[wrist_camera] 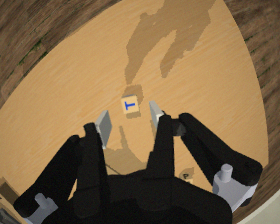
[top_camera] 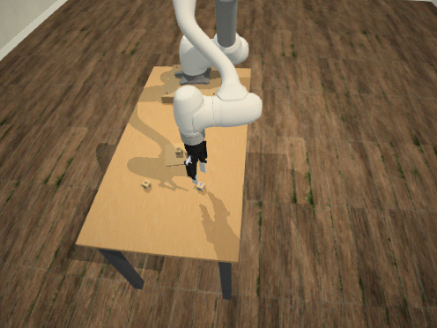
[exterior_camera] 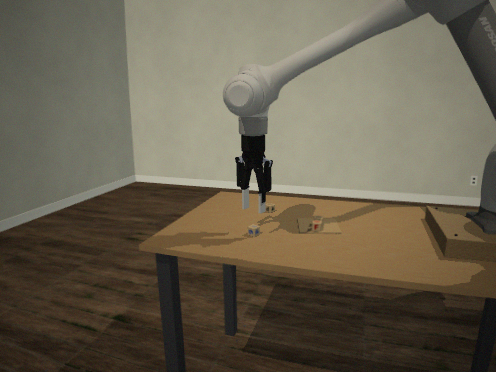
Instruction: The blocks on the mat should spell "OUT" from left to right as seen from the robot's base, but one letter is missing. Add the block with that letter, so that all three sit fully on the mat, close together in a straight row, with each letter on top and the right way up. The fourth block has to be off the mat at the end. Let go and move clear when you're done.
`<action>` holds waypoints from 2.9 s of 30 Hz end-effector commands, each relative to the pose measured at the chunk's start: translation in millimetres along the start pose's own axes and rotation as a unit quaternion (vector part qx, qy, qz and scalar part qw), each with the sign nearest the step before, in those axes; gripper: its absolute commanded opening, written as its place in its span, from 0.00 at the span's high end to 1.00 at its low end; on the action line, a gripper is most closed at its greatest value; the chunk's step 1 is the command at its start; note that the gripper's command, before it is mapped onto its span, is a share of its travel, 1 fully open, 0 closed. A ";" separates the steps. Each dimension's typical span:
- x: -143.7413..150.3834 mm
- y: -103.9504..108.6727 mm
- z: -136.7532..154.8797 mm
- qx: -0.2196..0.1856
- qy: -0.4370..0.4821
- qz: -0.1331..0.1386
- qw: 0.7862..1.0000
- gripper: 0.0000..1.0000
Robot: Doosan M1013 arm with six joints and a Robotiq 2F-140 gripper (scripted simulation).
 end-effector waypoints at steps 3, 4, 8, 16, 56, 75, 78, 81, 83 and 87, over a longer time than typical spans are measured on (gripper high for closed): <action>0.0 -6.4 0.0 0.000 0.000 0.000 1.000 0.60; 0.1 -7.9 -0.1 0.000 0.000 0.000 1.000 0.60; 0.1 -14.2 -0.1 0.000 0.000 0.000 1.000 0.60; 0.2 -24.0 -0.1 0.000 0.000 0.000 1.000 0.60; 0.4 -45.3 -0.3 0.000 0.000 0.000 1.000 0.60; 0.4 -76.0 -0.3 0.000 0.000 0.000 1.000 0.60; 0.4 -79.8 -0.3 0.000 0.000 0.000 1.000 0.60; 0.4 -80.6 -0.3 0.000 0.000 0.000 1.000 0.60; 0.4 -81.6 -0.3 0.000 0.000 0.000 1.000 0.60; 0.4 -81.9 -0.3 0.000 0.000 0.000 1.000 0.60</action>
Point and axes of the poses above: the point where the finger pads meet when closed, its own y axis back along the fingers, its own x axis across the jaws, z = x × y, the point moved 6 cm from there along y, back along the fingers, and after that the axes turned 2 degrees about -y, right-handed, at the moved point
